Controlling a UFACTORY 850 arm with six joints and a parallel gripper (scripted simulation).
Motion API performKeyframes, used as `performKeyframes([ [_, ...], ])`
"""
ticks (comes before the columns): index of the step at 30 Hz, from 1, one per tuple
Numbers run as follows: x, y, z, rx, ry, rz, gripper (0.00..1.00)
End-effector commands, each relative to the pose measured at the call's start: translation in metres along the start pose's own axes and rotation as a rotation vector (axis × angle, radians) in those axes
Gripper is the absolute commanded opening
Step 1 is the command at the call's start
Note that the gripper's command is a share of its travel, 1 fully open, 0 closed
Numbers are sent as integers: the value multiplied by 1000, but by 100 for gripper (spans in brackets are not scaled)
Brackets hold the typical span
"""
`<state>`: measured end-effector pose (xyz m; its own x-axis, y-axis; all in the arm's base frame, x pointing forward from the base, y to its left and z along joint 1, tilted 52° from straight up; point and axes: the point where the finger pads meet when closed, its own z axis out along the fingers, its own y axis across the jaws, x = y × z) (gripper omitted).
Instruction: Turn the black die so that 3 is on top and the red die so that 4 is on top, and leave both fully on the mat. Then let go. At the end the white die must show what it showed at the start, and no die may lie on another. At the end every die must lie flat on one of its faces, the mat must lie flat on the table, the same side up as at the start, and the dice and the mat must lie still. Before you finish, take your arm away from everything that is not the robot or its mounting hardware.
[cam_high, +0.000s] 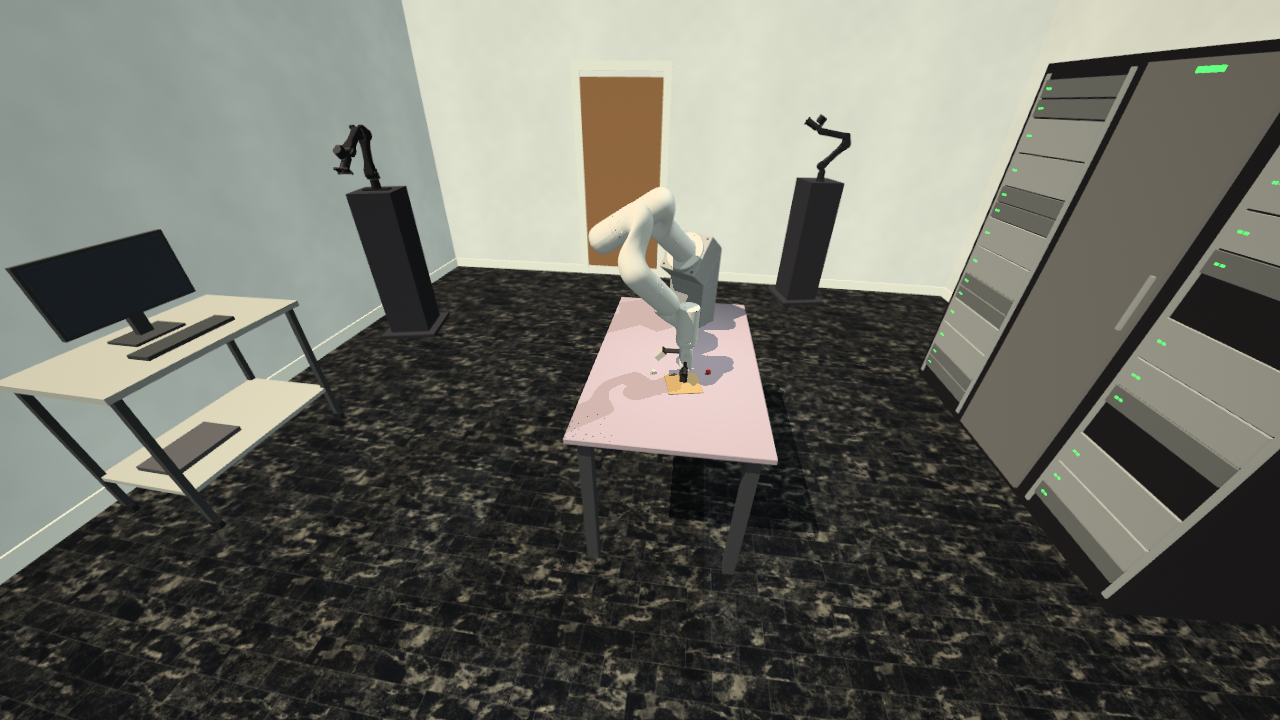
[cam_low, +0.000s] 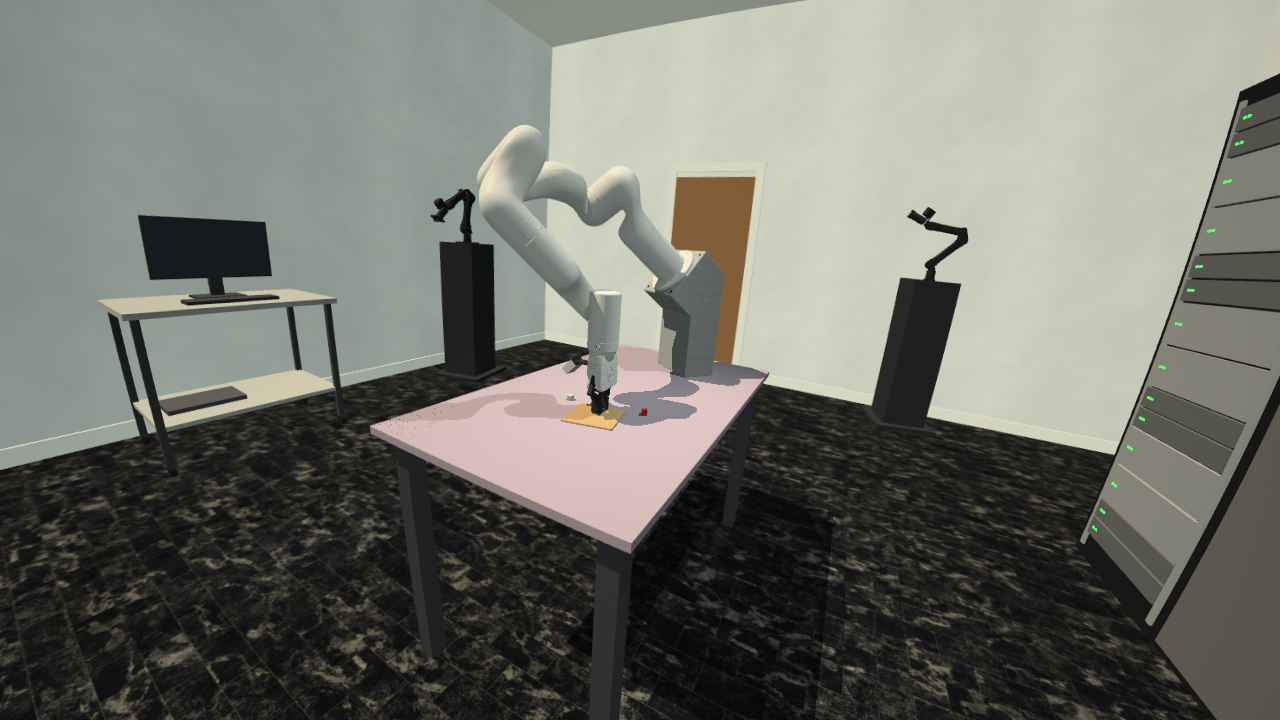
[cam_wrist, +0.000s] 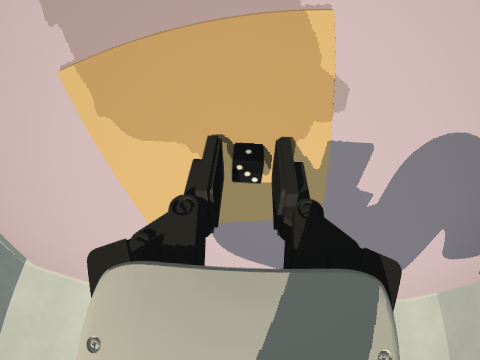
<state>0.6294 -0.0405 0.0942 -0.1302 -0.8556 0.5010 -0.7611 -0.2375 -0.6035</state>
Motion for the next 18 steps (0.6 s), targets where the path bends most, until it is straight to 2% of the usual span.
performKeyframes([
  [1, 0, 0, -5, 1, 0, 0, 31],
  [10, 0, 0, -45, 1, 0, 0, 31],
  [12, 0, 0, -45, 1, 0, 0, 31],
  [18, 0, 0, -75, 1, 0, 0, 31],
])
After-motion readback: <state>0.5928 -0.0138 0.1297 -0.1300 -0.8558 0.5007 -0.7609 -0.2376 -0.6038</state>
